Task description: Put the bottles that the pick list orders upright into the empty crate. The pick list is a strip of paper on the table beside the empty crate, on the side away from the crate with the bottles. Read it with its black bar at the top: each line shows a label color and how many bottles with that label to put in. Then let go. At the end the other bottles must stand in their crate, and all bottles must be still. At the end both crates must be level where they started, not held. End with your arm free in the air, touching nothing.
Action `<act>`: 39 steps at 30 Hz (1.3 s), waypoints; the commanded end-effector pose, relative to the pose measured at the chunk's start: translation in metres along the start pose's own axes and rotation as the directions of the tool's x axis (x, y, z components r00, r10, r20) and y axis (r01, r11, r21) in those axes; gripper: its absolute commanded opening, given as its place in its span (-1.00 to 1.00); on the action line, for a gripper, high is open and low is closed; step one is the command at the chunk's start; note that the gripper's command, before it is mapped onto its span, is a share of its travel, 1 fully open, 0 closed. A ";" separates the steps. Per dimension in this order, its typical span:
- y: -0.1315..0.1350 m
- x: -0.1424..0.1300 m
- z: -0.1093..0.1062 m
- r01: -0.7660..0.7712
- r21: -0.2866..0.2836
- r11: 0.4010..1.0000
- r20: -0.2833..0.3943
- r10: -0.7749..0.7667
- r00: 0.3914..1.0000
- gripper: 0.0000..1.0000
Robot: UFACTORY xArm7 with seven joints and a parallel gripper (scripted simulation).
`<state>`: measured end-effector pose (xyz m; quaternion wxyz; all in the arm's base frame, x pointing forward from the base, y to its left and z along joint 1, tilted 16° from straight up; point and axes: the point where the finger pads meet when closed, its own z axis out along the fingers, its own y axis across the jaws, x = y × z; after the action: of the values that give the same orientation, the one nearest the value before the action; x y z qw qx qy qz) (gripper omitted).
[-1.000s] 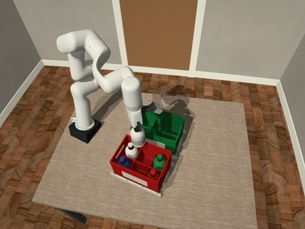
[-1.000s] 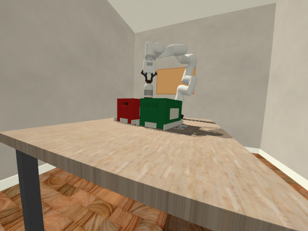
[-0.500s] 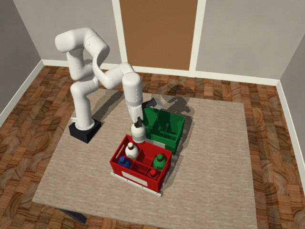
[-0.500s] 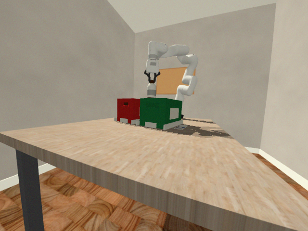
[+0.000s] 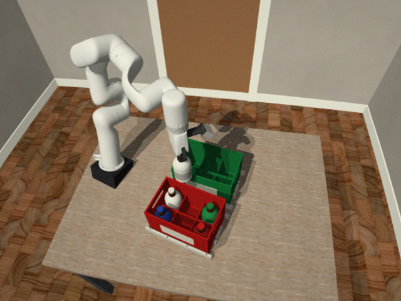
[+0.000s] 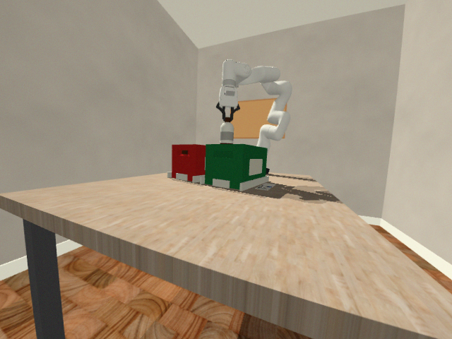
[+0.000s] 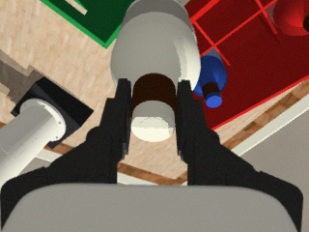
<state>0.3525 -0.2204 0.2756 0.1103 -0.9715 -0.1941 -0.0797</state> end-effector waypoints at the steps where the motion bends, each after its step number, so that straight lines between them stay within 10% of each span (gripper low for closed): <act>1: -0.008 0.004 -0.002 0.000 -0.005 1.000 -0.003 0.000 1.000 -1.00; 39: -0.067 0.030 -0.002 0.000 -0.004 1.000 -0.003 0.000 1.000 -1.00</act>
<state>0.3526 -0.1531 0.2928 0.1101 -0.9714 -0.1944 -0.0797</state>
